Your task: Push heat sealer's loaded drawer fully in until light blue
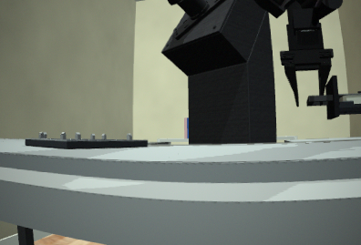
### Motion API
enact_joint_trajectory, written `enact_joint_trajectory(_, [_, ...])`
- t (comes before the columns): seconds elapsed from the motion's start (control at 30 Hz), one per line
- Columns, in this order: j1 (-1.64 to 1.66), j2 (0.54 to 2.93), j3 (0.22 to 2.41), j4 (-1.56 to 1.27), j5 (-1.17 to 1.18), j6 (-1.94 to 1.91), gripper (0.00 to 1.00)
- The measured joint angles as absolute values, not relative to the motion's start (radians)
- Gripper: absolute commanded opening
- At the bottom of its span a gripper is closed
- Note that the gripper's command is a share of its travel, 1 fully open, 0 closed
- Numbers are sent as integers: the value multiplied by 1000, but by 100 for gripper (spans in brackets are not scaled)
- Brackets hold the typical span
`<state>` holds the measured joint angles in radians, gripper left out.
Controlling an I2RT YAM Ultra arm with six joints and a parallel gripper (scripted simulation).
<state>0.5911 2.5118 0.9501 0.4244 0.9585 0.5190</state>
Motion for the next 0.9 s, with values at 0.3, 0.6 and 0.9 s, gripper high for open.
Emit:
enact_joint_trajectory(0.3, [591, 2512, 950, 425, 958, 519, 21])
enact_joint_trajectory(0.6, [591, 2512, 950, 425, 958, 519, 14])
enact_joint_trajectory(0.9, [590, 2512, 950, 427, 954, 519, 7])
